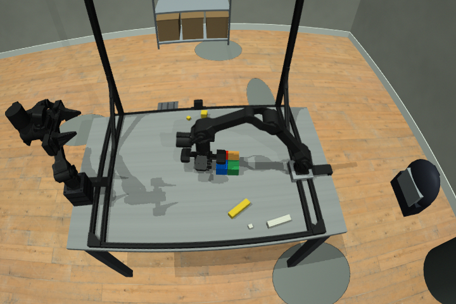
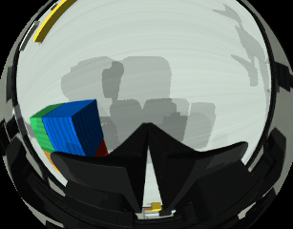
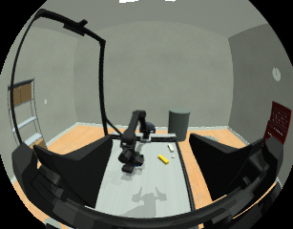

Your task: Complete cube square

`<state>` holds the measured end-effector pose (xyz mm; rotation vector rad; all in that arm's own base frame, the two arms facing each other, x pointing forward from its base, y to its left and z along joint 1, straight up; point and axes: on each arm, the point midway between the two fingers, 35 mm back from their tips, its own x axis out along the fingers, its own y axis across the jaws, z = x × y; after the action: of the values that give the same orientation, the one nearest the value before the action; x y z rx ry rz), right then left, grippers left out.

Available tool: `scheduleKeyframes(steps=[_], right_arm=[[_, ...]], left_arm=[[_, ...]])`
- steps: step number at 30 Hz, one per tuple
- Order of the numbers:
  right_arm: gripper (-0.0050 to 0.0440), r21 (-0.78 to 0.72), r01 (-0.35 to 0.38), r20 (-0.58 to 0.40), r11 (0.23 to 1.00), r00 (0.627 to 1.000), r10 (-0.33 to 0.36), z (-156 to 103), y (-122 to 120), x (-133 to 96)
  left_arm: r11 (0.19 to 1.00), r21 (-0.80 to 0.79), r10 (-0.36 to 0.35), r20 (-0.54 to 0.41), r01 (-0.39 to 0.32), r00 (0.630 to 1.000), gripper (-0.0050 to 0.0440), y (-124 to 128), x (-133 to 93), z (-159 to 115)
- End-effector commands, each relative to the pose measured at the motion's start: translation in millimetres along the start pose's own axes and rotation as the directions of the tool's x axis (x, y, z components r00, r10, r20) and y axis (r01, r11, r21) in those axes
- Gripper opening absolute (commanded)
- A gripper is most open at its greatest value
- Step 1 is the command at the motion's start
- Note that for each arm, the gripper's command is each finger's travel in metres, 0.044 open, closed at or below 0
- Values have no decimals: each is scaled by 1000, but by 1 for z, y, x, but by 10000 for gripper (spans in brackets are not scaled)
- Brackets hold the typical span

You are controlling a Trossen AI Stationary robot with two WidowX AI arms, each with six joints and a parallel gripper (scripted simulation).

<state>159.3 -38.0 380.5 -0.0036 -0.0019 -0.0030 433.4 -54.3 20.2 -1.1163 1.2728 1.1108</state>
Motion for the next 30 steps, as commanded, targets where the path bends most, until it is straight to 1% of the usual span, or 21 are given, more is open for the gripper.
scheduleKeyframes(steps=[1,30], right_arm=[[400,4,-3,-1,1000,1000,3,0,0,0],[400,4,-3,-1,1000,1000,3,0,0,0]], left_arm=[[1000,-5,-1,6,1,1000,0,2,-1,1],[1000,-5,-1,6,1,1000,0,8,-1,1]])
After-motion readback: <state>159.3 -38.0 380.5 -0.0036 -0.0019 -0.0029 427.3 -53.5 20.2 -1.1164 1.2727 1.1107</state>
